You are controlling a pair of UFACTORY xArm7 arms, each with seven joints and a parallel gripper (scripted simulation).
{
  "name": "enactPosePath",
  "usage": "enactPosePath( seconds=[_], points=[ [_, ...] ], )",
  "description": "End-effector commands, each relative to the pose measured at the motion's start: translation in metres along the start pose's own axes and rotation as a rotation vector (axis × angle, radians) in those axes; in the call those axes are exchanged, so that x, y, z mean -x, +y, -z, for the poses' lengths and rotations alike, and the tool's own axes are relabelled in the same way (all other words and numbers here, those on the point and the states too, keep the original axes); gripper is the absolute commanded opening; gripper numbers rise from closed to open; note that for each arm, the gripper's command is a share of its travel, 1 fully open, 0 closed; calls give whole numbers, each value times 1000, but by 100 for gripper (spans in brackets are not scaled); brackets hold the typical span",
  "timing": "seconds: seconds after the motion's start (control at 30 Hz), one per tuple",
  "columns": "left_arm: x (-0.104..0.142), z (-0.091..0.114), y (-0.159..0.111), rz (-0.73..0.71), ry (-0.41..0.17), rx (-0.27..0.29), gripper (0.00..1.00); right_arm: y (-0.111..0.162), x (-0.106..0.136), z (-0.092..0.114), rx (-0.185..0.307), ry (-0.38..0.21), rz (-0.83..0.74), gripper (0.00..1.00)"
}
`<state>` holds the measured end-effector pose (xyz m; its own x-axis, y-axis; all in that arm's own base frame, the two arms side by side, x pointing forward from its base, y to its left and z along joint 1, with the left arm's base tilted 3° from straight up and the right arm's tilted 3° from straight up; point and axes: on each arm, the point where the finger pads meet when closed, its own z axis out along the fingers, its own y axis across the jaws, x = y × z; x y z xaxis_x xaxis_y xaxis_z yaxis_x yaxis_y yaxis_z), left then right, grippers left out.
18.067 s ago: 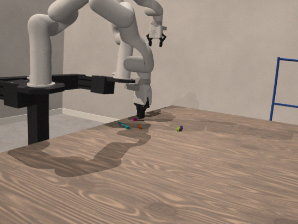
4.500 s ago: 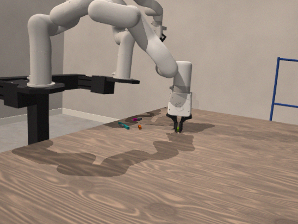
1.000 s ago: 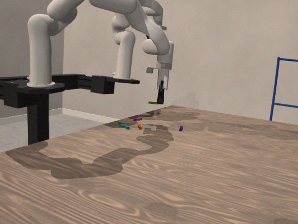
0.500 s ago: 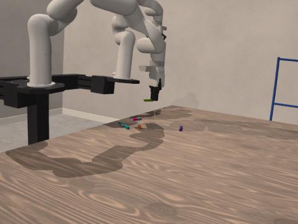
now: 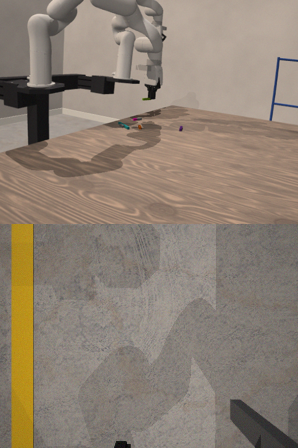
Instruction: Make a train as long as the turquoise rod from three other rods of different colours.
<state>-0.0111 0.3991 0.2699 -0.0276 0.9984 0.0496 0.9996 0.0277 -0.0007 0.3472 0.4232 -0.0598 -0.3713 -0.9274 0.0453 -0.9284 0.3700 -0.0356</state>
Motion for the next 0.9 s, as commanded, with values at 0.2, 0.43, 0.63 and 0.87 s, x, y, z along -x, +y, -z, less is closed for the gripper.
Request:
enactPosePath(
  seconds=[0.2, 0.43, 0.63, 0.87],
  points=[
    [-1, 2, 0, 0, 5, 1, 100, 0, 2, 1, -1, -4, 1, 6],
    [-1, 2, 0, 0, 5, 1, 100, 0, 2, -14, -1, -4, 1, 6],
    [-1, 2, 0, 0, 5, 1, 100, 0, 2, -30, -1, -4, 1, 6],
    [-1, 2, 0, 0, 5, 1, 100, 0, 2, -61, -1, -4, 1, 6]
  ],
)
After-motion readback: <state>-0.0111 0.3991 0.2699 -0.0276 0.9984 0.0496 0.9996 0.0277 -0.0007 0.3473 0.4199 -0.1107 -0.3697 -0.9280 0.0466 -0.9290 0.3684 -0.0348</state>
